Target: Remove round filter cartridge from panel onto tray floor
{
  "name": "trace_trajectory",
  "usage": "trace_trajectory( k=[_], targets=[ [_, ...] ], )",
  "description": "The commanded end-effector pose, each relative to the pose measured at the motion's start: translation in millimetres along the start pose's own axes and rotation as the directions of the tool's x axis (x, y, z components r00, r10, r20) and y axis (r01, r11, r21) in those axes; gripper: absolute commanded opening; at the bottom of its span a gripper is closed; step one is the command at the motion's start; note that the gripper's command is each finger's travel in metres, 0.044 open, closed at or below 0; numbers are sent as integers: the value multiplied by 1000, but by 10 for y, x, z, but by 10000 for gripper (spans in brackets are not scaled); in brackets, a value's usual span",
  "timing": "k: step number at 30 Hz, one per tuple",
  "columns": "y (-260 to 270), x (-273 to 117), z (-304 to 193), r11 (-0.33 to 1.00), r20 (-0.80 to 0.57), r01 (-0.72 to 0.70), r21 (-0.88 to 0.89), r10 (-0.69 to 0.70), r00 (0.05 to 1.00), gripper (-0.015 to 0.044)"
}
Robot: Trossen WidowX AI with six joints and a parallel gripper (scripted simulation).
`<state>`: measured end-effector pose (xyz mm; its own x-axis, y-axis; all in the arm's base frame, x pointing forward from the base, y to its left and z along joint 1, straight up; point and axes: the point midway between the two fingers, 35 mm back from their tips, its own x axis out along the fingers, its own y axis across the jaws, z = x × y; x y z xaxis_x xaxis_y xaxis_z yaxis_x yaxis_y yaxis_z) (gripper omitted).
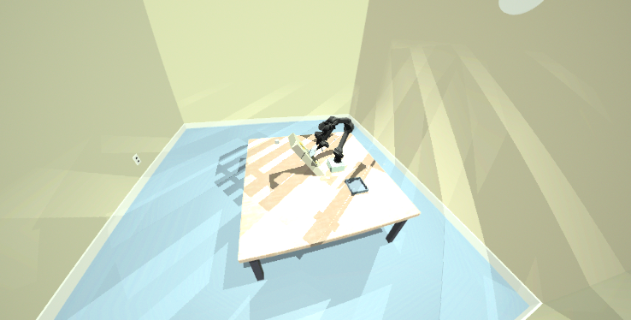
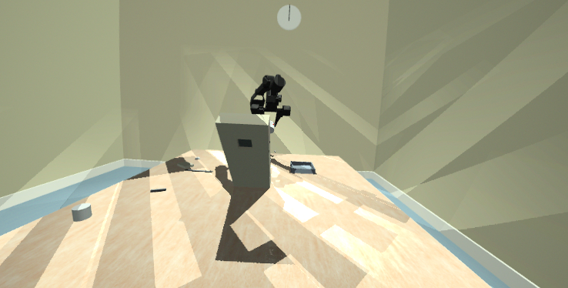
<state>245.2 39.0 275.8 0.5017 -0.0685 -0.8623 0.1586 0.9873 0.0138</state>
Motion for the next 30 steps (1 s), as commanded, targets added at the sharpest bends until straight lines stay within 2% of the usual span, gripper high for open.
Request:
trace_trajectory(
  k=[1, 15, 30],
  targets=[
    [54, 1, -19, 999, 0, -18, -36, 18, 1000, 0],
    [725, 15, -354, 907, -48, -213, -365, 210, 977, 0],
    [1324, -83, -897, 651, -157, -385, -654, 381, 911, 0]
  ],
)
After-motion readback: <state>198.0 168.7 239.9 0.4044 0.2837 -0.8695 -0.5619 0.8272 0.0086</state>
